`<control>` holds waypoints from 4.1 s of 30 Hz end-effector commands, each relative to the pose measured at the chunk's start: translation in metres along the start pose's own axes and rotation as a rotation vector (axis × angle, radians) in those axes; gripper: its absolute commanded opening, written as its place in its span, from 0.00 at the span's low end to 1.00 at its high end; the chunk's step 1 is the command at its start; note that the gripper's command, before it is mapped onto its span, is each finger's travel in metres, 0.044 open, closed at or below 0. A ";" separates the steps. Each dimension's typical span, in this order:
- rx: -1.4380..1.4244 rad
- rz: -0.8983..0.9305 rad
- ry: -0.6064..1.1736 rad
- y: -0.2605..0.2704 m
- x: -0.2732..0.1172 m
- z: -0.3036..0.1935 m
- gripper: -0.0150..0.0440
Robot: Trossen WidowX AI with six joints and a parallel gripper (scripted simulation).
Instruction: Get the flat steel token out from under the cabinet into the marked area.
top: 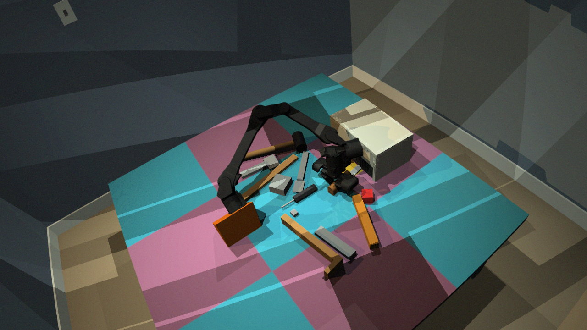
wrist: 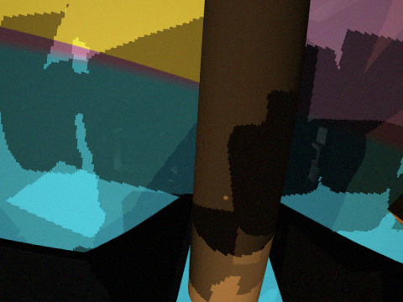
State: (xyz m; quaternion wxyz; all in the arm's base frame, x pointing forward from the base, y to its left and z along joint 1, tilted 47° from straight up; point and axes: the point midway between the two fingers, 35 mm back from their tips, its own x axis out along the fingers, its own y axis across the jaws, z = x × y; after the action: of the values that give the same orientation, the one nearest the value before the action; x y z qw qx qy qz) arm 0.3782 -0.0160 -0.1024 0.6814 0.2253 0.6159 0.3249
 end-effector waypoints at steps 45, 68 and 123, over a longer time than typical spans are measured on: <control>0.000 0.002 -0.005 0.016 0.001 0.035 0.25; 0.000 0.002 -0.005 0.024 0.001 0.029 0.25; 0.002 0.002 -0.002 0.022 0.002 -0.027 0.25</control>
State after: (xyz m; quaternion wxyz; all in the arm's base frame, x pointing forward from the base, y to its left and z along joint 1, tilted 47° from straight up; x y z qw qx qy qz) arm 0.3536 -0.0021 -0.0906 0.6826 0.2278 0.6144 0.3235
